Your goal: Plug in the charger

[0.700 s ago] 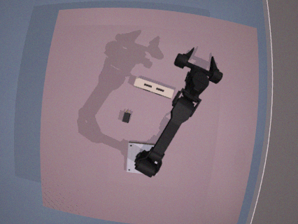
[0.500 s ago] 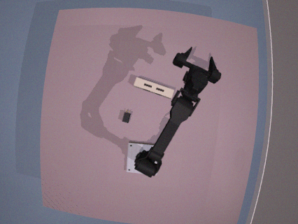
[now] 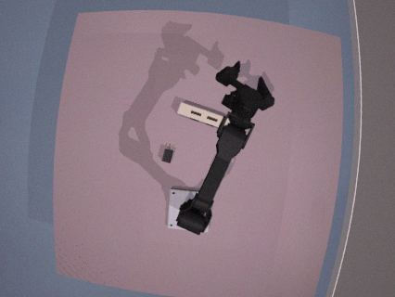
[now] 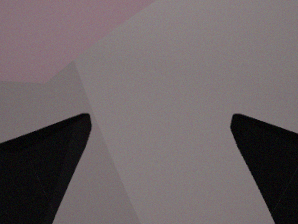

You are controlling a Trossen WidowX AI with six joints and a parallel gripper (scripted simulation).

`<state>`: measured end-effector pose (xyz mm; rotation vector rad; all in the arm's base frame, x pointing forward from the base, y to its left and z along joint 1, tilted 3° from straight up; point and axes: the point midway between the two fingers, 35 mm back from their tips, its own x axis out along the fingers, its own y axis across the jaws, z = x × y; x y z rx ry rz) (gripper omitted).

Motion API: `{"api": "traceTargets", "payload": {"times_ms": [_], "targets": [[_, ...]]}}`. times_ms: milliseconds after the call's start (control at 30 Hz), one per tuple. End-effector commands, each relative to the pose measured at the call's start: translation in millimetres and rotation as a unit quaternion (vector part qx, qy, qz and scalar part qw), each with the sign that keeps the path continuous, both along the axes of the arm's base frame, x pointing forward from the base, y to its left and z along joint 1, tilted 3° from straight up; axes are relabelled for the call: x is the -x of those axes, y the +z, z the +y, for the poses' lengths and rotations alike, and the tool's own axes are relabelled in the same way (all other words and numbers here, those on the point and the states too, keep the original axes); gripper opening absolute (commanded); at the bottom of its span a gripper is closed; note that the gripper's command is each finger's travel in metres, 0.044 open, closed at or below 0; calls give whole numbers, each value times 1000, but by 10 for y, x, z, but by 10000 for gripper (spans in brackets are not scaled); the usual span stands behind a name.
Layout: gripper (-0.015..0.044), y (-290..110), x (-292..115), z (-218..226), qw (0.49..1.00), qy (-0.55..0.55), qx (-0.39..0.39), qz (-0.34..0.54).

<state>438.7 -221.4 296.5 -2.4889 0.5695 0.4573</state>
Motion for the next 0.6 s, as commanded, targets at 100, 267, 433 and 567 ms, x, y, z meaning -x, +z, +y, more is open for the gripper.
{"api": "traceTargets", "payload": {"times_ms": [100, 267, 433, 567], "targets": [[440, -146, 4, 216, 996, -21, -84, 2], [440, -260, 1, 370, 989, -38, -144, 6], [440, -372, 7, 523, 977, -58, -203, 12], [440, -460, 18, 645, 966, -75, -247, 17]]}}
